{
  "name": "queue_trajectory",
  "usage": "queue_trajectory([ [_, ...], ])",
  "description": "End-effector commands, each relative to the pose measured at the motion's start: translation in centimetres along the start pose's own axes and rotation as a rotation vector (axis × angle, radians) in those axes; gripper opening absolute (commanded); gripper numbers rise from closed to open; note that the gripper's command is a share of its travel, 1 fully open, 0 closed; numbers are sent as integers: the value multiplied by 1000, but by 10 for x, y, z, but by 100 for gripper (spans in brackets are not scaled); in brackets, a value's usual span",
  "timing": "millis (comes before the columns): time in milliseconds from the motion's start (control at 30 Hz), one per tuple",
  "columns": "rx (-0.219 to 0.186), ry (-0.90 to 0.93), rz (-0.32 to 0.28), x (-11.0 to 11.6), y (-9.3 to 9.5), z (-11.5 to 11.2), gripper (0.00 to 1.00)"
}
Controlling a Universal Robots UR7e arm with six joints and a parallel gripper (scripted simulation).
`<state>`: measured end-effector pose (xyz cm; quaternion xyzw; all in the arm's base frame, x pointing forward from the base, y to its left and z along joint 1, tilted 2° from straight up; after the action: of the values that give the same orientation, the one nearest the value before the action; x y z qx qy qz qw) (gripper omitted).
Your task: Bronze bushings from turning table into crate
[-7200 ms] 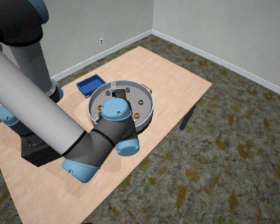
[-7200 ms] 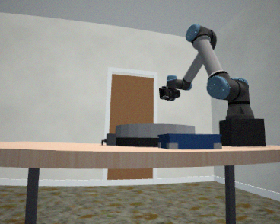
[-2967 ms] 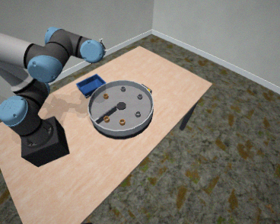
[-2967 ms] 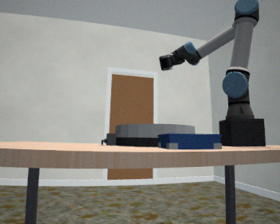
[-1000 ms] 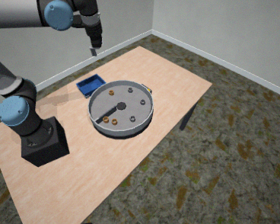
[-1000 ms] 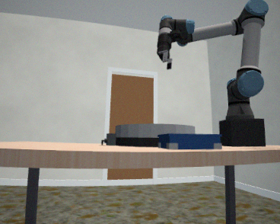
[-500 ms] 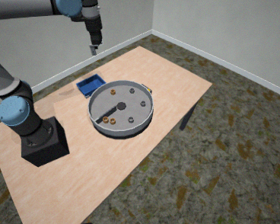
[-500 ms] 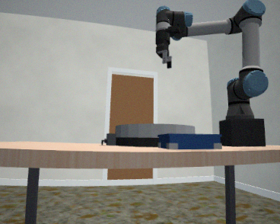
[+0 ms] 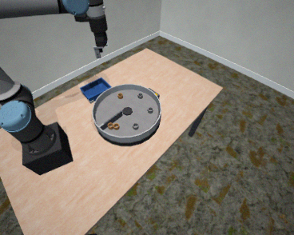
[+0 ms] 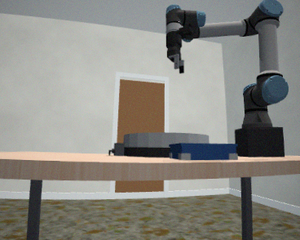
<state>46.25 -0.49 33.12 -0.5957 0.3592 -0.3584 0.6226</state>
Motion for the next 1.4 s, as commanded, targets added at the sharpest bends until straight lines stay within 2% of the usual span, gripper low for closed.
queue_trajectory([
  [0,-4,2,-2,0,0,0,100],
  [133,-4,2,-2,0,0,0,100],
  [300,-3,1,-2,10,30,-42,100],
  [700,-3,1,-2,10,30,-42,100],
  [867,-4,2,-1,19,60,-84,100],
  [1267,-4,2,-1,19,60,-84,100],
  [1367,-5,3,-1,25,78,-109,100],
])
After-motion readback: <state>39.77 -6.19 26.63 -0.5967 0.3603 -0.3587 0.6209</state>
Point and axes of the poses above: the point where the finger pads meet when closed, its own y axis out along the fingers, its own z axis across the jaws, x = y × z, the point moved 7 cm from there along -y, back along the fingers, and after that the axes turned 9 degrees about y, right-handed, at the moved point
